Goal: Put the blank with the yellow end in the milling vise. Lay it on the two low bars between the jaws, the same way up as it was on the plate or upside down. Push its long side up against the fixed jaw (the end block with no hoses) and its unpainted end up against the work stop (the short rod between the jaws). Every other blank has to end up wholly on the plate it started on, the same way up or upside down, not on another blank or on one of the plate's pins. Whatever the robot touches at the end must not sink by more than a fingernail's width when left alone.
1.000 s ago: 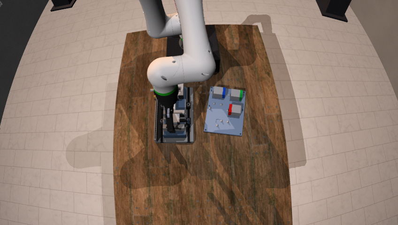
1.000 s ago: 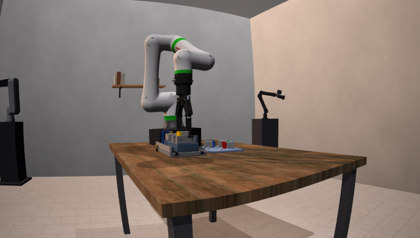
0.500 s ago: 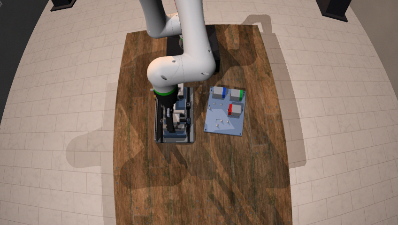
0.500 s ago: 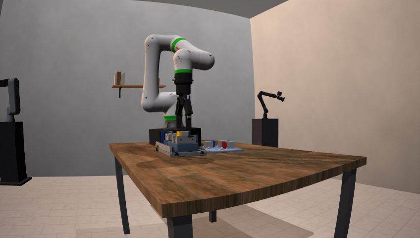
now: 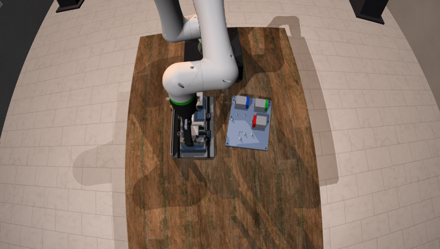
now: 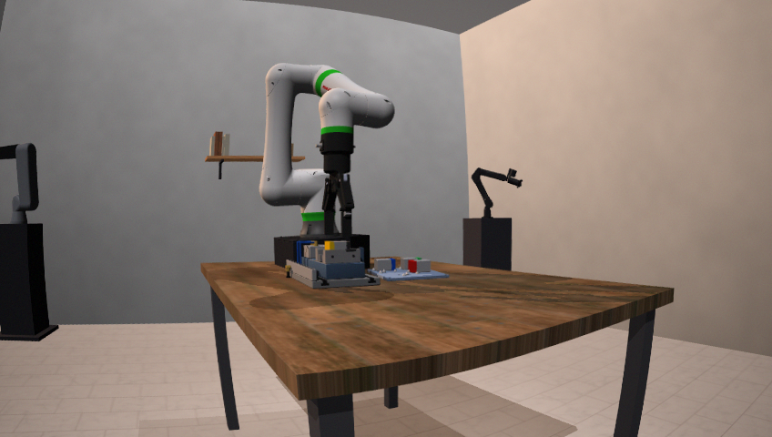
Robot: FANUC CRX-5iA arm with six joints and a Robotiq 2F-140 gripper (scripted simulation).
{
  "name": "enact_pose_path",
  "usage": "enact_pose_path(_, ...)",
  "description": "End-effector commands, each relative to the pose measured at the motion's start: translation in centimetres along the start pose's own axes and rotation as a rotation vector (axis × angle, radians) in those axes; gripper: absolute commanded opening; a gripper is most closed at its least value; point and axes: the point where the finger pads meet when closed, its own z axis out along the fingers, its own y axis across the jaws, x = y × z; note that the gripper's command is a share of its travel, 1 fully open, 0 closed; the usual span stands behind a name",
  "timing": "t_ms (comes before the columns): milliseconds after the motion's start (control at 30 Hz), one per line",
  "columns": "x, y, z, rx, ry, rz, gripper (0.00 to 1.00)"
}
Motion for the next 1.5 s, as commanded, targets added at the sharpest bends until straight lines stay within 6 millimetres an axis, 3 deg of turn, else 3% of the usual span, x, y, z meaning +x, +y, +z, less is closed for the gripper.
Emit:
enact_pose_path(0,-0.01,0.06,-0.12,-0.002,0.000,0.000,1.00)
enact_pose_path(1467,-0.01,0.06,-0.87,-0.002,0.000,0.000,1.00)
